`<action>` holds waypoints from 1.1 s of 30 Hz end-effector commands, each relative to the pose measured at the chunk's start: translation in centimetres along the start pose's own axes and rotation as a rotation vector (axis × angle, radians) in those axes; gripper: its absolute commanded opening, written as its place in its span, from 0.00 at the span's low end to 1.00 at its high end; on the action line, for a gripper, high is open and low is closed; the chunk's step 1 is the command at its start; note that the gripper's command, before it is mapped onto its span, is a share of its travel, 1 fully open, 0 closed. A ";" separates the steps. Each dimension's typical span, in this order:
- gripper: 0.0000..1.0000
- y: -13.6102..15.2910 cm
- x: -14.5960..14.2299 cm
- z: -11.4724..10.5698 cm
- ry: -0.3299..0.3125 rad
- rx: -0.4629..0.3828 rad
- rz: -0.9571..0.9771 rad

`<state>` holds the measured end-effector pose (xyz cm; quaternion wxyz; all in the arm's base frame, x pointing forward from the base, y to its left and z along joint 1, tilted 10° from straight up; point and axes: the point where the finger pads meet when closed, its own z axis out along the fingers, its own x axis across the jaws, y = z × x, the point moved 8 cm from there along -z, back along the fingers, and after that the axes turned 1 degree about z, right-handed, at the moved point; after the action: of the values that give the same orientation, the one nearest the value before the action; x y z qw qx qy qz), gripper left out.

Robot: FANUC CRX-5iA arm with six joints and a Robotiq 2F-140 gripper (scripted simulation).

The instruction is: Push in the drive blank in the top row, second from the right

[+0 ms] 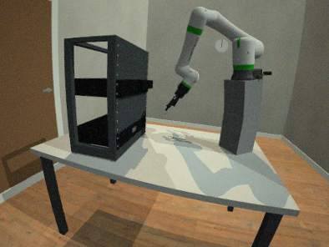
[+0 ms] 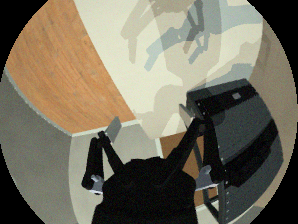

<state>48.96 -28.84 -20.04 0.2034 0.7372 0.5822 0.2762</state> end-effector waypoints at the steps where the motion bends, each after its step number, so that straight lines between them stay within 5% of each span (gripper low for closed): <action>1: 1.00 0.0 0.0 0.0 -0.002 0.002 -0.007; 33: 1.00 -3.4 1.7 1.3 -0.042 0.108 -0.220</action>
<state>47.69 -26.52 -22.65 0.2040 0.6910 0.6601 0.2124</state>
